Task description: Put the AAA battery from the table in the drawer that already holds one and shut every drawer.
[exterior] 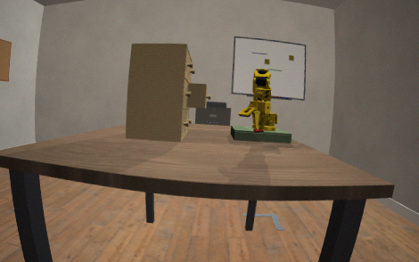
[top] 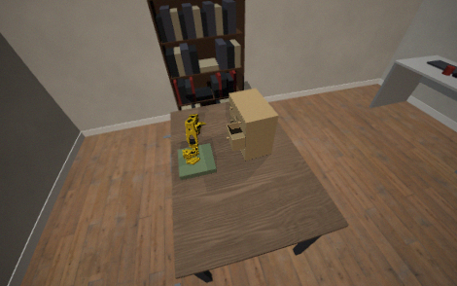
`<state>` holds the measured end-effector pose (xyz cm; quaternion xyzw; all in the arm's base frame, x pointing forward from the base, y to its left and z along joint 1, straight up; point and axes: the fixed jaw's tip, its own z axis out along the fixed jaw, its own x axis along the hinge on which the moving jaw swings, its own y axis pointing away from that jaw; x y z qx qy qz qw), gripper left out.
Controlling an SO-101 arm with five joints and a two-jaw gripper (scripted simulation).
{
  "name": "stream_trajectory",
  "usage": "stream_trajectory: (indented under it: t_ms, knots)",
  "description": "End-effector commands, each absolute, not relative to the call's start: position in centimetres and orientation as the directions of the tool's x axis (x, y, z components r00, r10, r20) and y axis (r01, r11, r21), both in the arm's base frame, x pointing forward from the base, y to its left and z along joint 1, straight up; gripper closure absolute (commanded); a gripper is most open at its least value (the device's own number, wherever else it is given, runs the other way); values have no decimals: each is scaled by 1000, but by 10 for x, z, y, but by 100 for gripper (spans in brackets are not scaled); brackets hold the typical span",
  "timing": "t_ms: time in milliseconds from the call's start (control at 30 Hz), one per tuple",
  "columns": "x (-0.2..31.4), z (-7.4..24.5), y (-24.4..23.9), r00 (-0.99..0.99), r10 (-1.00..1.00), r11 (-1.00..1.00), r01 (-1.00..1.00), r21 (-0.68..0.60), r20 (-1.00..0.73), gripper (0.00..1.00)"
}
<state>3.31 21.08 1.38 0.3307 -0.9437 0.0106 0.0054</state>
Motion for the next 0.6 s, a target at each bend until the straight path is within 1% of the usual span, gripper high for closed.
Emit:
stream_trajectory:
  t_ms: [0,567]
  knots:
    - [36,20,210,-761,-649,761,-649,-1,1,100]
    - [53,22,177,-588,-809,588,-809,0,0,100]
